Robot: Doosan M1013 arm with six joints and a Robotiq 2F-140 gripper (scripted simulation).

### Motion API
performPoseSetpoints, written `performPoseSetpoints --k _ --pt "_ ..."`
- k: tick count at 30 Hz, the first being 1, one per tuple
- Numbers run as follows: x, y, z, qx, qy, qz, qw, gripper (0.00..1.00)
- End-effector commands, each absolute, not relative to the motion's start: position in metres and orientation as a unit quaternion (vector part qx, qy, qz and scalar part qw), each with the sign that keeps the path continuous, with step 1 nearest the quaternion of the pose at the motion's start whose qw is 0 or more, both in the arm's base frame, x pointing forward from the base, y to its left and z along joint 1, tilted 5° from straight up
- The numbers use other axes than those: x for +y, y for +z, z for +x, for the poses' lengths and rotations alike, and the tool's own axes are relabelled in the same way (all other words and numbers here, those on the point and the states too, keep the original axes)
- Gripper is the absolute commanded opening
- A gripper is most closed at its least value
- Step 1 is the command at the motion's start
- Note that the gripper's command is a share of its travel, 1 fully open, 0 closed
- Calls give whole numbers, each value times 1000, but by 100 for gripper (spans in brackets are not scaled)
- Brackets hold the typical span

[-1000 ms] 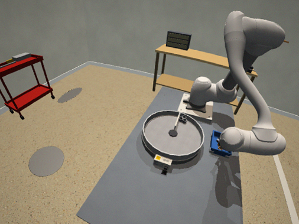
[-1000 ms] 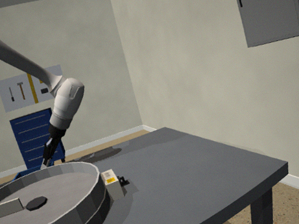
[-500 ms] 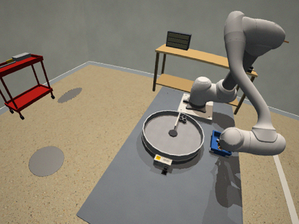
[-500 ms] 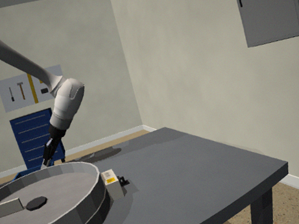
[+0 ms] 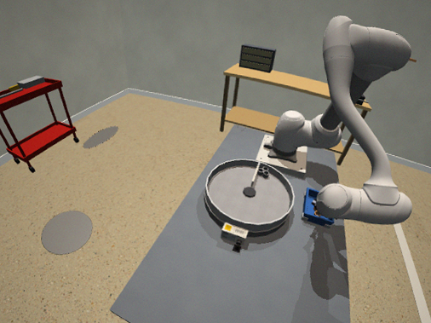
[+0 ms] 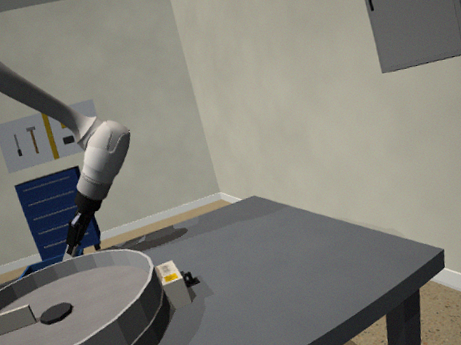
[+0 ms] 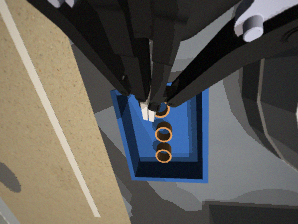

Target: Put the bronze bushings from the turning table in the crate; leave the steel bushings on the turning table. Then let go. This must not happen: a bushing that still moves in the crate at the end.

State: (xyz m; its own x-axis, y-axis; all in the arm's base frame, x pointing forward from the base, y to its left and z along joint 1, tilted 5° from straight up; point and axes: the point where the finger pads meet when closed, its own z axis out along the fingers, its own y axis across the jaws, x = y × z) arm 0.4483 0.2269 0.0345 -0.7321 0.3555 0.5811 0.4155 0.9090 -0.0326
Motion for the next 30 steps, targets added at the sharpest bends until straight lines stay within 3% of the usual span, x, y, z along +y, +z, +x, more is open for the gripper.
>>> performPoseSetpoints --k 1,15,16,30 --pt "227 35 448 -929 -50 -207 302 0" --pt "227 35 448 -929 -50 -207 302 0" --pt "227 35 448 -929 -50 -207 302 7" --pt "227 35 448 -929 -50 -207 302 7"
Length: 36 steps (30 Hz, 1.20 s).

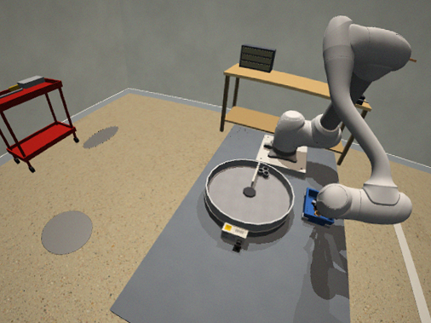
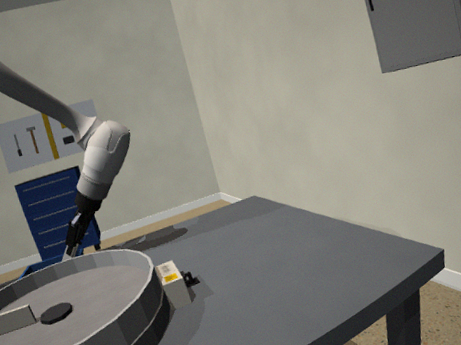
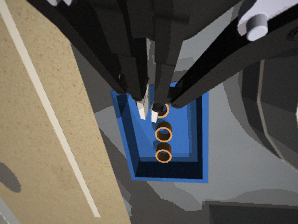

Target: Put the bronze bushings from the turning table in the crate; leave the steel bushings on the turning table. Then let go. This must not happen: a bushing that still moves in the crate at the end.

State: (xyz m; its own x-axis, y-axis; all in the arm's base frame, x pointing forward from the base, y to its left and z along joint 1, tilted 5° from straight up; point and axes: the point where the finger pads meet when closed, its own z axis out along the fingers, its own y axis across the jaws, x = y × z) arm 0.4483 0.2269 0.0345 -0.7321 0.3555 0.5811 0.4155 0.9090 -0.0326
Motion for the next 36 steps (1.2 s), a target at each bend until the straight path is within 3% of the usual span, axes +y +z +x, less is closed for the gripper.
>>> performPoseSetpoints --k 1,26,36 --pt "227 35 448 -929 -50 -207 302 7" --pt "227 37 448 -929 -50 -207 302 7" --pt "229 67 446 -929 -50 -207 302 7"
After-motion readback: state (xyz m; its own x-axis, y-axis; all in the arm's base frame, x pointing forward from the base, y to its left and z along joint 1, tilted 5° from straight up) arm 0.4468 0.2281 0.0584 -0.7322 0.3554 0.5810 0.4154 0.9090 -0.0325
